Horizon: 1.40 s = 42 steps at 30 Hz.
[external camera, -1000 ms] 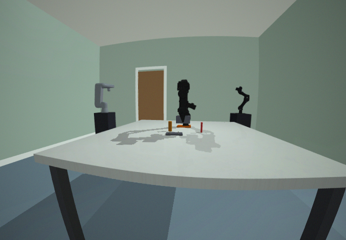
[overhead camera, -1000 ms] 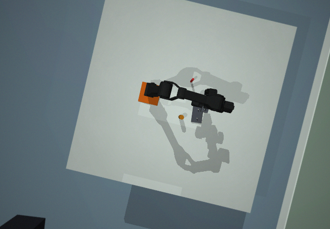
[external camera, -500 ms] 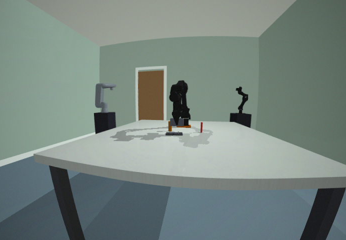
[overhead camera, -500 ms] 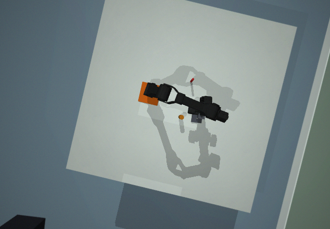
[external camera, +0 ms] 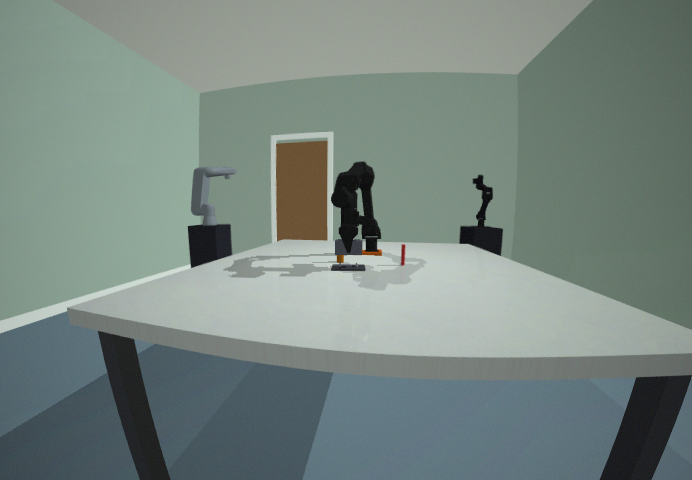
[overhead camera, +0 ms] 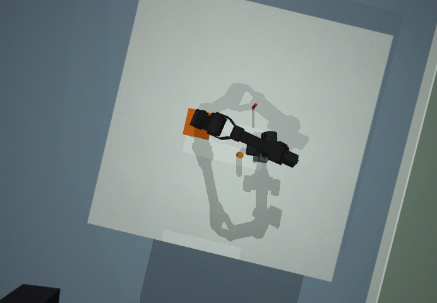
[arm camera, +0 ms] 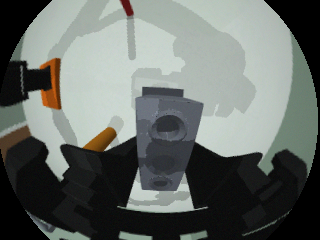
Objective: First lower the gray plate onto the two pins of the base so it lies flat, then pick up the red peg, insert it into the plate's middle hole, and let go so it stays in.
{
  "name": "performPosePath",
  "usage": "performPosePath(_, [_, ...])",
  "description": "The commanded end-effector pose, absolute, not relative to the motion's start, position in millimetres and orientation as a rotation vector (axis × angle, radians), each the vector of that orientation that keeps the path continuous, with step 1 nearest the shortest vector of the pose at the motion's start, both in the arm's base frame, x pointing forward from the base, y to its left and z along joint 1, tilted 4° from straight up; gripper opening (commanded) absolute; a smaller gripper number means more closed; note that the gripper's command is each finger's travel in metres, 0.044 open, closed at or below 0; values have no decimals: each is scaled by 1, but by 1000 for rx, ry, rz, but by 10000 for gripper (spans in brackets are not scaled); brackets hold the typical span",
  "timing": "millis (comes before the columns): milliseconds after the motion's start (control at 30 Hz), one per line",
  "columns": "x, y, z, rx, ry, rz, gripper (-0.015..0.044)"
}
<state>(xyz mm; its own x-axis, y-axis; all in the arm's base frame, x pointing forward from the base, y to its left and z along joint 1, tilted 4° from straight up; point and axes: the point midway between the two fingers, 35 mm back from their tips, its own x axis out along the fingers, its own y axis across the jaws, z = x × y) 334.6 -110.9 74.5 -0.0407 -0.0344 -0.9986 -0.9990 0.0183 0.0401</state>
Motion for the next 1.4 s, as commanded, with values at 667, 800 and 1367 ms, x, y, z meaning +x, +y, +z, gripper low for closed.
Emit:
performPosePath(667, [334,-113,65,-1207,1274,1212,0])
performPosePath(800, [333,-113,57,-1207,1274,1212,0])
performPosePath(1367, [333,-114,36,-1207,1274,1212,0])
